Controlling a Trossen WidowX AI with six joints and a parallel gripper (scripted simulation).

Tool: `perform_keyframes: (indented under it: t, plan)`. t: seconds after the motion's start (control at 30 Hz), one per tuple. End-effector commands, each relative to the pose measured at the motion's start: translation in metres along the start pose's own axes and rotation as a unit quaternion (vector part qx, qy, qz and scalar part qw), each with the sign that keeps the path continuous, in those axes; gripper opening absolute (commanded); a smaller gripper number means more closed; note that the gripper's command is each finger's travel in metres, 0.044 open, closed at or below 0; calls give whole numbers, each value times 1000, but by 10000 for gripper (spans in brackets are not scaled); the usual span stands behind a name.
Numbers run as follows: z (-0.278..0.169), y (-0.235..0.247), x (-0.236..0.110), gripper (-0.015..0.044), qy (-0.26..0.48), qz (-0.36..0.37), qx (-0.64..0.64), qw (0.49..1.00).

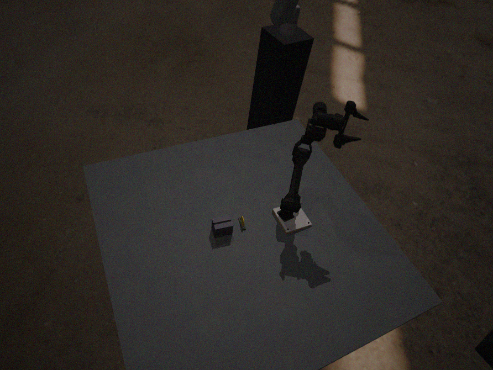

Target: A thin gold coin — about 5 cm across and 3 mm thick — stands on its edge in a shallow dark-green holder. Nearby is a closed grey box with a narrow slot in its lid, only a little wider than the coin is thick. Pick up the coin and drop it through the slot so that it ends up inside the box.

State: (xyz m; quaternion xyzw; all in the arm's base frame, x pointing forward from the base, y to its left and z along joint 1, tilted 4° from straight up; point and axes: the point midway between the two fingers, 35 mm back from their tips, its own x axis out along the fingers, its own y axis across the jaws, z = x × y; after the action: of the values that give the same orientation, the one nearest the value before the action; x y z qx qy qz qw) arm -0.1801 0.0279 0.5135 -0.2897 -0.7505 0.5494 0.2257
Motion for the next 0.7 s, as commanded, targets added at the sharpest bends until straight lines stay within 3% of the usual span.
perform_keyframes:
  t: [0.0, 0.27, 0.47, 0.67]
  plan:
    - [-2, 0, 0, 374, 2, -2, 3, 1000]
    - [-109, 0, -2, 164, 116, -73, 109, 985]
    - [-198, 21, -29, 161, 241, -119, 184, 945]
    - [-274, 63, -79, 161, 381, -144, 248, 879]
